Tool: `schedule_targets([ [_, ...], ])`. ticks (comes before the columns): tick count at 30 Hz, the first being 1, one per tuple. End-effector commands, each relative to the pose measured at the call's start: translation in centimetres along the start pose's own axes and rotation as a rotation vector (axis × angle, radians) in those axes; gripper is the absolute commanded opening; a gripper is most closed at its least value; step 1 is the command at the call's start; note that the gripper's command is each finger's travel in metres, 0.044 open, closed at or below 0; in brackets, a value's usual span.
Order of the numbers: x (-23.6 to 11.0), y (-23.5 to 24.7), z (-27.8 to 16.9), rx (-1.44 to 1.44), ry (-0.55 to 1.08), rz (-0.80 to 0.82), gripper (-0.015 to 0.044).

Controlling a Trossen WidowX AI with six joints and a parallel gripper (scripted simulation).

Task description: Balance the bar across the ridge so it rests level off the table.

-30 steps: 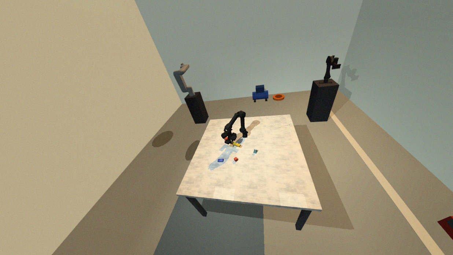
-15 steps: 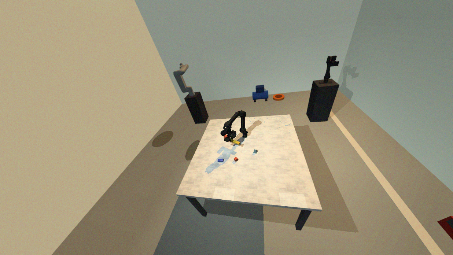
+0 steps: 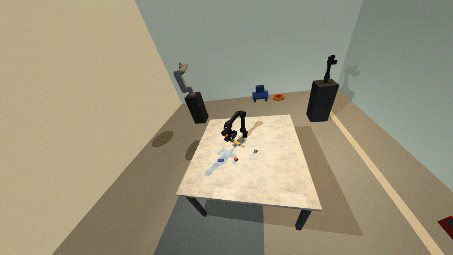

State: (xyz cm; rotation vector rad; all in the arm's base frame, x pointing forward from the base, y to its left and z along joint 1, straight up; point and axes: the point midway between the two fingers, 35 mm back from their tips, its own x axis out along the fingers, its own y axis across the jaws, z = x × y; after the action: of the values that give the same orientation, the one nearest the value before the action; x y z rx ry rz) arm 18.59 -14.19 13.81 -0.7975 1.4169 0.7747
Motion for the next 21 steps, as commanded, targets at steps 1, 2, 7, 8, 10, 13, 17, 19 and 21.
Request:
schedule_targets([
  [1, -0.4, -0.6, 0.8, 0.044, 0.0, -0.01, 0.0],
  [2, -0.4, -0.7, 1.1, 0.058, 0.0, -0.01, 0.0],
  [7, -0.5, -1.2, 2.5, 0.125, -0.002, -0.01, 0.0],
  [8, -0.5, -1.3, 2.7, 0.138, -0.002, -0.011, 0.0],
  [10, -0.5, -1.5, 3.3, 0.165, -0.003, -0.011, 0.0],
  [13, -0.6, -1.8, 4.2, 0.205, -0.004, -0.011, 0.0],
  [17, -0.7, -2.1, 5.4, 0.259, -0.006, -0.011, 0.0],
  [19, -0.7, -2.2, 6.0, 0.286, -0.007, -0.011, 0.0],
  [21, -0.7, -2.3, 6.6, 0.313, -0.007, -0.011, 0.0],
])
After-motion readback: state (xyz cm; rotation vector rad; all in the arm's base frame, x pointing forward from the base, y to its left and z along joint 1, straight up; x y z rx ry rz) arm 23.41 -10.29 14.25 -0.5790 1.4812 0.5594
